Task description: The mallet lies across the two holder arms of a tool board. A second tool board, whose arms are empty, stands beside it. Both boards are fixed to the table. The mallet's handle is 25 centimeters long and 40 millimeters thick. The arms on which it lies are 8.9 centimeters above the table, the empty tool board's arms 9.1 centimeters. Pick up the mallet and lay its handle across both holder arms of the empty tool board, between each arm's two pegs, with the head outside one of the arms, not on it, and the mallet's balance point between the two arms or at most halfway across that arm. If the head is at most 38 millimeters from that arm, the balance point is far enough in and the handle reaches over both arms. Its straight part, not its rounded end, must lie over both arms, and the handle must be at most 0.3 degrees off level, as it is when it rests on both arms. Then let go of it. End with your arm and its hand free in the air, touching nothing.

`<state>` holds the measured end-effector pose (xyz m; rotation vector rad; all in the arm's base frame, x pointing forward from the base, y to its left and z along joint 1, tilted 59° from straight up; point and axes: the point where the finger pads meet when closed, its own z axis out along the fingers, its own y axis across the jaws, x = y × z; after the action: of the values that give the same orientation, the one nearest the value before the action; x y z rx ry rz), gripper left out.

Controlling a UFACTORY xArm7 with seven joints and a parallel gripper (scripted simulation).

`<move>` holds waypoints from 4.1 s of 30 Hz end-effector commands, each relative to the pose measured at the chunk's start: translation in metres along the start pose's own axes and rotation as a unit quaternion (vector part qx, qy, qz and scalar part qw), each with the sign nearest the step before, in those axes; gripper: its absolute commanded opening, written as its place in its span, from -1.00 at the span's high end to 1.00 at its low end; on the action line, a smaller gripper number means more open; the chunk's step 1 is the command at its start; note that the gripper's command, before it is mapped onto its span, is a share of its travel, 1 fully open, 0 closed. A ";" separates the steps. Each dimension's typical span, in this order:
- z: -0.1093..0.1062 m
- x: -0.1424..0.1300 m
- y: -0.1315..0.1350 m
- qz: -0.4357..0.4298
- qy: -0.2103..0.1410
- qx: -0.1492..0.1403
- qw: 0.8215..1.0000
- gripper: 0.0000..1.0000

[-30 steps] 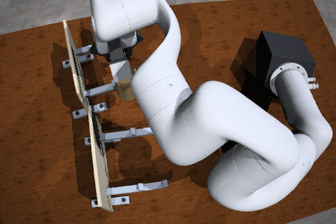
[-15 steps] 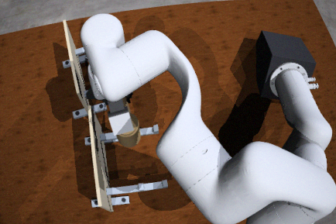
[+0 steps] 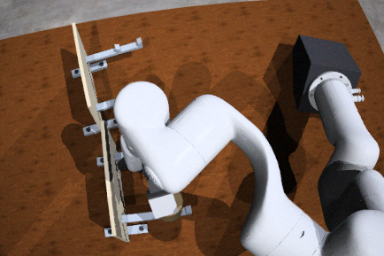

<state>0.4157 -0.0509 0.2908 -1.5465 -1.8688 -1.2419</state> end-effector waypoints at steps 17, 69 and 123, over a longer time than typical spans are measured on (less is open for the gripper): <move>0.004 0.059 -0.018 0.079 -0.002 -0.002 0.997 1.00; 0.103 0.059 -0.018 0.079 -0.002 -0.002 0.997 -1.00; 0.004 0.059 -0.018 0.079 -0.002 -0.002 0.997 -1.00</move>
<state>0.3819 -0.0122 0.3268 -1.6598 -1.7101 -1.1688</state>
